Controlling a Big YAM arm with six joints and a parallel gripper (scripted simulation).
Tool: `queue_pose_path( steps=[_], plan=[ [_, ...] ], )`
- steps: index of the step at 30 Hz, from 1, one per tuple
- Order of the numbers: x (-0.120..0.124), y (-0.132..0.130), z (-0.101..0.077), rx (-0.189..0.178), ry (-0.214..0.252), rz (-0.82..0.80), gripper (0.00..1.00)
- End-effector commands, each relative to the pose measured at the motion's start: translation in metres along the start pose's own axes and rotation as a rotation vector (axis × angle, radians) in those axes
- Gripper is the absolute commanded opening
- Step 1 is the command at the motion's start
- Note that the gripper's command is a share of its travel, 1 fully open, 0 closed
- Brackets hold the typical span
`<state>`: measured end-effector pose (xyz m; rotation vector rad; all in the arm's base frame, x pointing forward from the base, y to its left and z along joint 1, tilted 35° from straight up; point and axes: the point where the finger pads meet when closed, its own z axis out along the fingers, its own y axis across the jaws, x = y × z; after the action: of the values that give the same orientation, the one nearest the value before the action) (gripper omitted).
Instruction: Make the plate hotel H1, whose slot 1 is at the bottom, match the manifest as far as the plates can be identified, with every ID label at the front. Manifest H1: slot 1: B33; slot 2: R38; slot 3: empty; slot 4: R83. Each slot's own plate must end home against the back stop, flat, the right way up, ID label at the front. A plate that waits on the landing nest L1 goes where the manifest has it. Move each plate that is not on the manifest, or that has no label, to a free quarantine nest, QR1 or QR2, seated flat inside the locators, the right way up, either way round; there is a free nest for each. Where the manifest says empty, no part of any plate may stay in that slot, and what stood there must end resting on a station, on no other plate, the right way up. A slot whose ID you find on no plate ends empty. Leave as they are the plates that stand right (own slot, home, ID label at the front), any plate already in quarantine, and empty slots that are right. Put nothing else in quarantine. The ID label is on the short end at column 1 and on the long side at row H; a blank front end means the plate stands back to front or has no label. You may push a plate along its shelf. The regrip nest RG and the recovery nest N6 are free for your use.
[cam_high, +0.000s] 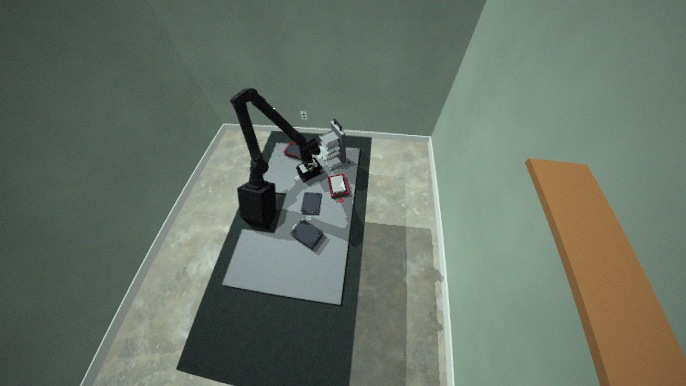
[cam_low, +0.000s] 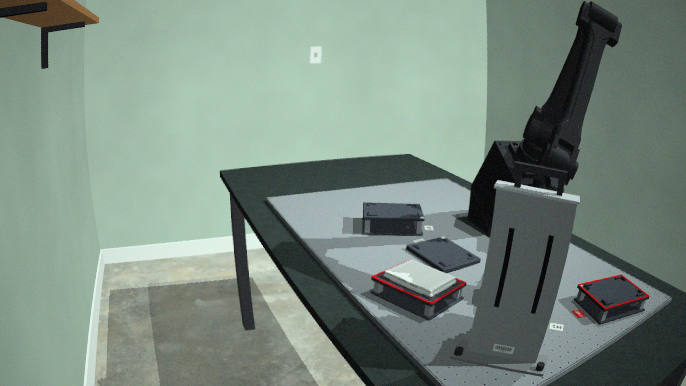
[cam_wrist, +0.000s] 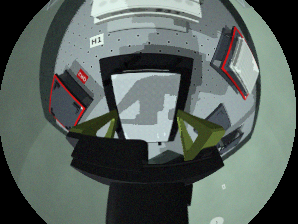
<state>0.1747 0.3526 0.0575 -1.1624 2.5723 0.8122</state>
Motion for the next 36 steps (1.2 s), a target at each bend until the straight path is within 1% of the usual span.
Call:
queue_pose_path(
  steps=[1,2,4,5,27,28,29,31,36],
  plan=[
    [-0.006,0.005,0.004,-0.006,-0.018,-0.001,1.0],
    [-0.012,0.003,-0.003,-0.005,-0.034,-0.005,1.0],
    [-0.012,0.003,-0.003,-0.005,-0.034,-0.005,1.0],
    [-0.012,0.003,-0.003,-0.005,-0.034,-0.005,0.86],
    [-0.012,0.003,-0.003,-0.005,-0.034,-0.005,0.86],
    [-0.015,0.006,-0.008,-0.008,-0.053,-0.004,0.86],
    [-0.015,0.004,-0.009,-0.006,-0.054,0.001,0.86],
    [-0.011,0.0,-0.012,0.001,-0.037,0.008,0.86],
    [-0.015,0.001,-0.019,-0.002,-0.043,-0.007,0.86]
  ],
)
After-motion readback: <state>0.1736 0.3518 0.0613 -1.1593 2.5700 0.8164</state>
